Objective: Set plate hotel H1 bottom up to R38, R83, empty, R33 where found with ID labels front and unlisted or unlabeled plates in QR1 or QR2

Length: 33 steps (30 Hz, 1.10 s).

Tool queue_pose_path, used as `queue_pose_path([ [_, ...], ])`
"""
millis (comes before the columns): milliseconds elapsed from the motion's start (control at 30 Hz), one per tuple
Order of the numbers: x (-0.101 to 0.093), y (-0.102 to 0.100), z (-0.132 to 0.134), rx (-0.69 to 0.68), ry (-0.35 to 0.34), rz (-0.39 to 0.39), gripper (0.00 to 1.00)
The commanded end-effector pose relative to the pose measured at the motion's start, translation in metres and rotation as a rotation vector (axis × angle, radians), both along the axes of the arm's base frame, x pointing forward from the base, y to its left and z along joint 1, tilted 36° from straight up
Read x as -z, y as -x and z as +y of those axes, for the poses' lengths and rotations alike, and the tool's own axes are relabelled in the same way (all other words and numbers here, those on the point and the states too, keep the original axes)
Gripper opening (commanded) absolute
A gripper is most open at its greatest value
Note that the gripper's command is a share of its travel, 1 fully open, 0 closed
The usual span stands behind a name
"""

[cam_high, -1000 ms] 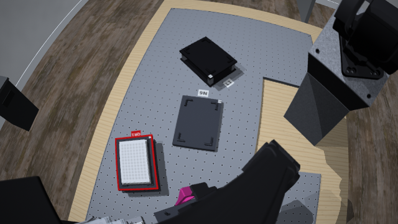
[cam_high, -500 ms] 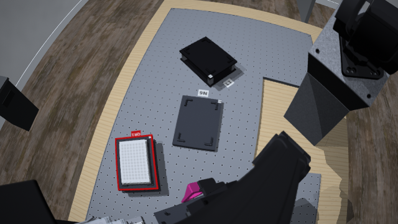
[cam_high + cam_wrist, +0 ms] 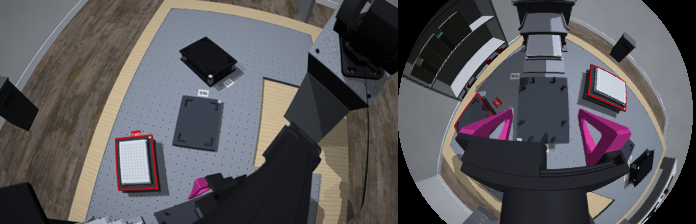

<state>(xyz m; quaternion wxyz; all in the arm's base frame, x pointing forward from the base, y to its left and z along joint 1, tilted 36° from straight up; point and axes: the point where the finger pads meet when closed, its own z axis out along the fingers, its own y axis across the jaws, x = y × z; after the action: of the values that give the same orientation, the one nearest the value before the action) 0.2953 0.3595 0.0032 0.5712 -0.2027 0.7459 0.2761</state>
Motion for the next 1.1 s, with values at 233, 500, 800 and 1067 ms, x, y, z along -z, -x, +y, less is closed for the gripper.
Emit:
queue_pose_path([
  [233,-0.028,0.019,-0.016,-0.01,-0.011,0.01,1.0],
  [500,-0.049,0.028,-0.028,-0.01,-0.013,0.008,1.0],
  [800,-0.068,0.035,-0.038,-0.01,-0.016,0.006,1.0],
  [1067,-0.089,0.043,-0.049,-0.01,-0.021,0.003,1.0],
])
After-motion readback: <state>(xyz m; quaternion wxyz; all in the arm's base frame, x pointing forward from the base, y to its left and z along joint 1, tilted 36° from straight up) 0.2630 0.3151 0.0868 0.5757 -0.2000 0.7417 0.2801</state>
